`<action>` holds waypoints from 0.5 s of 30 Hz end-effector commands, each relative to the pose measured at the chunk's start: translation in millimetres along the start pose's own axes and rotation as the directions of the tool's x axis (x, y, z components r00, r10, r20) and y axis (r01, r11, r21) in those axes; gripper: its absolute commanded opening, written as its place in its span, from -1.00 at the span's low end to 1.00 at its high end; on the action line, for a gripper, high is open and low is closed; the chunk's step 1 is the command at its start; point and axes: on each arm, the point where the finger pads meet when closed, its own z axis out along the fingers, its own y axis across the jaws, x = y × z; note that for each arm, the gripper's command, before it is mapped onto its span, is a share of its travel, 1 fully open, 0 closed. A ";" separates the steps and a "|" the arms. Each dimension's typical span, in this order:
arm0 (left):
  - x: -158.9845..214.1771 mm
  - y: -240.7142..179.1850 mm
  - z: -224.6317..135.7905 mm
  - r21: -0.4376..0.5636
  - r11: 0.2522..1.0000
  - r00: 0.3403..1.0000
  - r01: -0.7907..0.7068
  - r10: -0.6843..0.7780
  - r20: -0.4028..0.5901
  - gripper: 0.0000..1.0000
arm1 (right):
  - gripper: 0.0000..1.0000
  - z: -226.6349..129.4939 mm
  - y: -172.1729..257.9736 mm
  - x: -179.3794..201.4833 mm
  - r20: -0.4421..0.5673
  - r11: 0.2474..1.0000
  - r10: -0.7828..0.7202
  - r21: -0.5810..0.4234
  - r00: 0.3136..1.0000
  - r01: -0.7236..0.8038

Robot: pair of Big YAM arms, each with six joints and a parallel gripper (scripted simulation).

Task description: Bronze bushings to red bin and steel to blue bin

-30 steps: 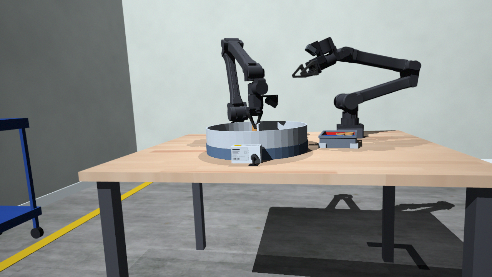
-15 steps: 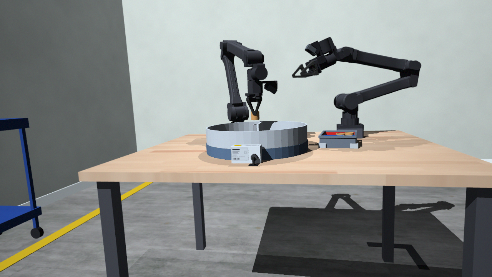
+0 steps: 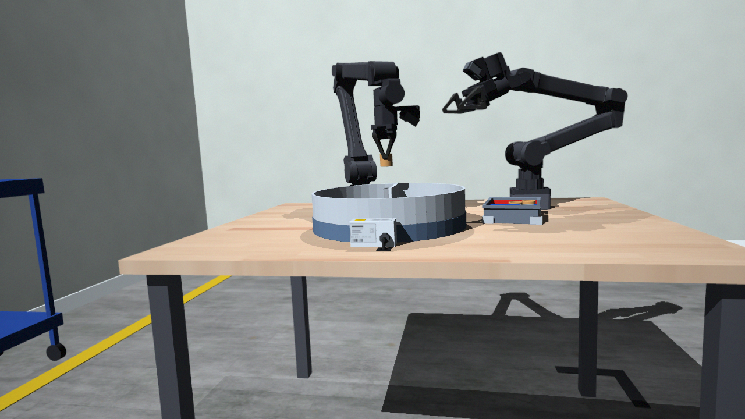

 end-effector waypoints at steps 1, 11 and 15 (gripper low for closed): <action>-93.9 43.7 0.7 -0.113 0.992 0.989 0.059 -0.043 0.139 1.00 | -1.00 -4.5 -6.1 -3.8 0.007 1.000 0.001 0.007 1.000 -0.001; -171.7 194.6 6.7 -0.439 0.879 0.964 0.184 -0.073 0.257 1.00 | -1.00 -10.3 -13.7 -13.7 0.015 1.000 0.013 0.019 1.000 -0.013; -197.2 275.8 -8.7 -0.570 0.788 0.949 0.233 -0.056 0.310 1.00 | -1.00 -12.4 -26.4 -48.6 0.025 0.997 0.078 0.028 0.997 -0.079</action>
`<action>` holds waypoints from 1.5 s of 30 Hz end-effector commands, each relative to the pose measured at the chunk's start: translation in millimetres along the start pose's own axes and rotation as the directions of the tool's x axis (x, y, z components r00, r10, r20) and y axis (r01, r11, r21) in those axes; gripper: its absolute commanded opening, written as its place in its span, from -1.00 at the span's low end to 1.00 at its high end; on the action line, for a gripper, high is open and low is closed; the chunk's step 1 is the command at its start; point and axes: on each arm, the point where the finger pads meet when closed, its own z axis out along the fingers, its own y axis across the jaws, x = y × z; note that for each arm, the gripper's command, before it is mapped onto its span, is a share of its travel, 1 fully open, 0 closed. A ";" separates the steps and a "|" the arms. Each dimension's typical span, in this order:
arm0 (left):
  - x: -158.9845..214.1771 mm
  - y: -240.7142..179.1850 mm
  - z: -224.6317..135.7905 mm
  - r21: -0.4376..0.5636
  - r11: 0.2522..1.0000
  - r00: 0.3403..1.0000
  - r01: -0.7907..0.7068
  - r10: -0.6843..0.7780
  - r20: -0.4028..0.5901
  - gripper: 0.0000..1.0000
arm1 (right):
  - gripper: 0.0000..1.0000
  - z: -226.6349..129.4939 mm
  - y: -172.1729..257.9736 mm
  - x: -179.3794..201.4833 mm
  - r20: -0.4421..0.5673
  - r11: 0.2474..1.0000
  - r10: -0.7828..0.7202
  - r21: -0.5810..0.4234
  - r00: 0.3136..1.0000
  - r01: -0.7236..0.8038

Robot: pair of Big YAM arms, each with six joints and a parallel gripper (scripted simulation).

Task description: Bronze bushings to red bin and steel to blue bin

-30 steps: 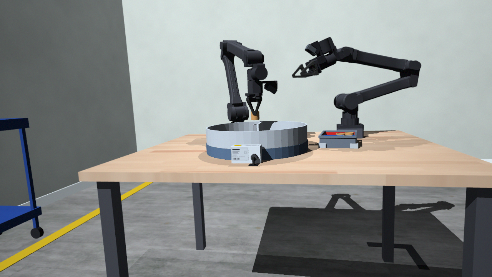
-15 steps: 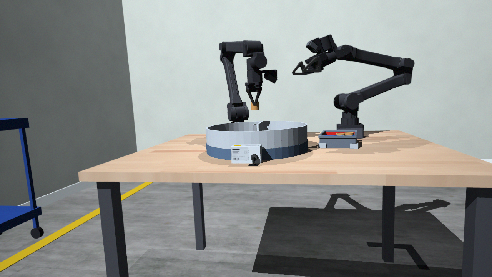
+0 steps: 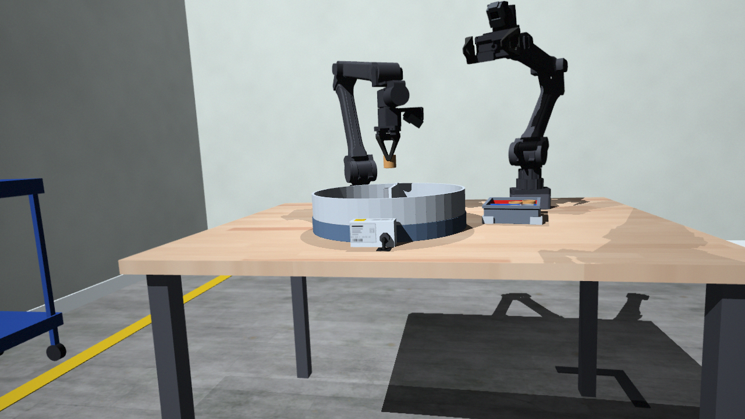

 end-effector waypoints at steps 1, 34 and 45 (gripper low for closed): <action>-79.7 56.7 36.8 -0.119 0.993 0.992 0.024 -0.009 0.122 1.00 | -1.00 -18.3 -26.6 -54.4 0.034 0.997 0.060 0.047 0.998 -0.062; -115.9 205.6 62.5 -0.384 0.921 0.980 0.070 0.007 0.197 1.00 | -1.00 29.0 43.4 -350.9 0.063 0.998 -0.029 0.053 0.998 0.026; -115.9 205.6 62.5 -0.384 0.921 0.980 0.070 0.007 0.197 1.00 | -1.00 34.2 39.9 -347.6 0.056 0.999 -0.017 0.051 0.998 0.014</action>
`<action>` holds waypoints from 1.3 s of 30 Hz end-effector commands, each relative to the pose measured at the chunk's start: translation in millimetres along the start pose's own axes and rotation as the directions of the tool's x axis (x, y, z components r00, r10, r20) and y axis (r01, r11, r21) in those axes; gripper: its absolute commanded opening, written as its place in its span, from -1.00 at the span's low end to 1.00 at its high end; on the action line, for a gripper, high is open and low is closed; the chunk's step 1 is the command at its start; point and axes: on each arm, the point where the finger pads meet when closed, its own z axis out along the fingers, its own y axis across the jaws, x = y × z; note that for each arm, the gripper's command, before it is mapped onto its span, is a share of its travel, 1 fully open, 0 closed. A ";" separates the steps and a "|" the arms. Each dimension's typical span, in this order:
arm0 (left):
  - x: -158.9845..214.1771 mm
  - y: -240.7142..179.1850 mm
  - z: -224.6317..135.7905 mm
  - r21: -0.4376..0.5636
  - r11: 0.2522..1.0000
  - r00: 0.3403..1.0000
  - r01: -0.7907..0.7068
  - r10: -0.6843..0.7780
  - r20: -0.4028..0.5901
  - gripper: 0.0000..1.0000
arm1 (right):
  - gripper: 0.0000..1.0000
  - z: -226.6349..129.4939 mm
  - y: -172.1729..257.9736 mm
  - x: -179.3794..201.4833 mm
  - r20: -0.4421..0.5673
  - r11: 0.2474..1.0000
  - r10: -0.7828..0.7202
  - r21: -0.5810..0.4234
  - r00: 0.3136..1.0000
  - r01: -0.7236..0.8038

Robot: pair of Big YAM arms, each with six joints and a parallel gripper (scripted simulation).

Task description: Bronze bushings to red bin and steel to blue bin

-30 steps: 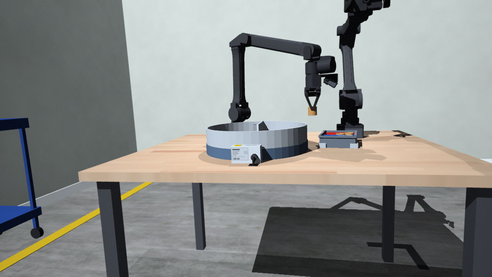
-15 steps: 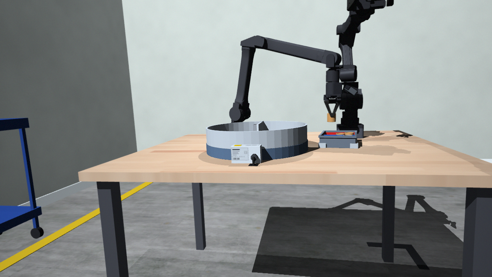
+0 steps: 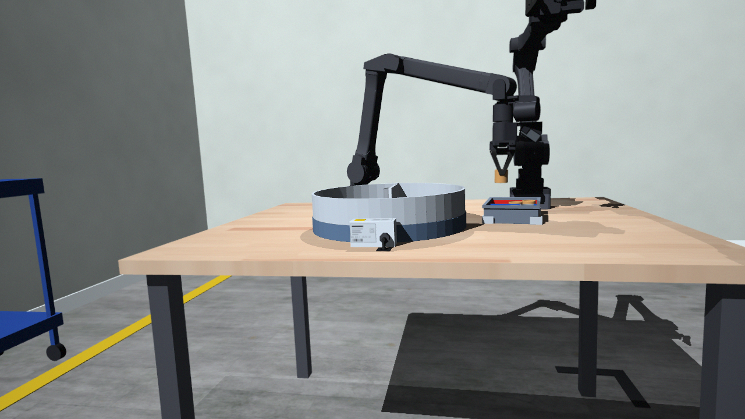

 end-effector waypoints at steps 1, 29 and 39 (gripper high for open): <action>-33.3 -1.8 2.0 0.004 1.000 0.998 -0.002 0.002 0.056 1.00 | -1.00 -18.3 -2.0 -20.0 0.070 0.999 0.004 0.033 0.998 -0.006; -33.3 -1.8 2.0 0.004 1.000 0.998 -0.002 0.002 0.056 1.00 | -1.00 39.9 3.9 -14.6 0.033 1.000 0.003 0.029 0.999 -0.004; -33.3 -1.8 2.0 0.004 1.000 0.998 -0.002 0.002 0.056 1.00 | -1.00 75.2 7.4 -16.0 0.030 1.000 0.003 0.028 1.000 -0.004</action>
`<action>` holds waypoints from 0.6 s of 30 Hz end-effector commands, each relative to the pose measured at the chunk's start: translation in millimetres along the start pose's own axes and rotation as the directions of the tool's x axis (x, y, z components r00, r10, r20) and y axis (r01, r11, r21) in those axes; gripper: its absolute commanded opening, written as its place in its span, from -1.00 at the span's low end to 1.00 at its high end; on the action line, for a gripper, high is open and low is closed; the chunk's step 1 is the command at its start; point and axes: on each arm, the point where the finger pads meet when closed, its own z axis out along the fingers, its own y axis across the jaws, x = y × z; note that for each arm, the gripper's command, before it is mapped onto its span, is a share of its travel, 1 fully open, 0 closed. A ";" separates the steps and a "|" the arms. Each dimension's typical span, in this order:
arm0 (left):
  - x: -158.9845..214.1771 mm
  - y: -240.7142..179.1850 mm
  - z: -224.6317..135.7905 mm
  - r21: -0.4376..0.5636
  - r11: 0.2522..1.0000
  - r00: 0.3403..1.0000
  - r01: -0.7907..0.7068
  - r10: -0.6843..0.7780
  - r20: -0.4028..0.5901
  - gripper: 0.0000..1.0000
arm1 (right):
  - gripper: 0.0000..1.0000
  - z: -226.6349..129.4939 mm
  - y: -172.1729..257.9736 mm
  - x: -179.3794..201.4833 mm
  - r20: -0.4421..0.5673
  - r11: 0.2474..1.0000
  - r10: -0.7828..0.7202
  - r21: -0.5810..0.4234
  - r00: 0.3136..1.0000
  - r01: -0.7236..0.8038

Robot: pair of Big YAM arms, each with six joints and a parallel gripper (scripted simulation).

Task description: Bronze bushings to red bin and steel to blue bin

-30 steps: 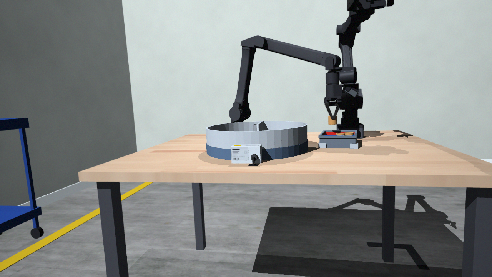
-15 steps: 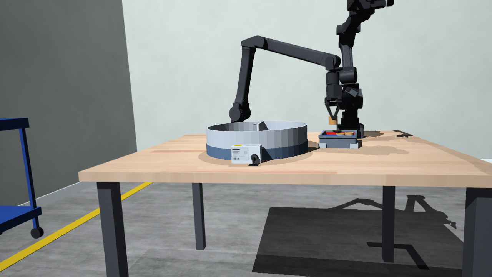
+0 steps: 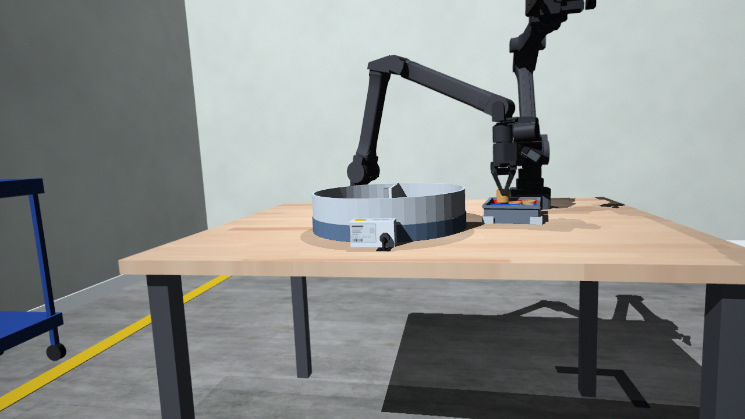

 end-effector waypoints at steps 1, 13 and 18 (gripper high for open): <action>-33.3 -1.8 2.0 0.004 1.000 0.998 -0.002 0.002 0.056 1.00 | -1.00 13.6 1.8 -16.8 0.017 1.000 0.003 0.008 1.000 -0.003; -33.3 -1.8 2.0 0.004 1.000 0.998 -0.002 0.002 0.056 1.00 | -1.00 19.2 2.7 -14.1 0.023 1.000 0.003 0.010 1.000 -0.003; -33.3 -1.8 2.0 0.004 1.000 0.998 -0.002 0.002 0.056 1.00 | -1.00 19.6 -2.3 -12.1 0.018 1.000 0.001 0.007 1.000 -0.001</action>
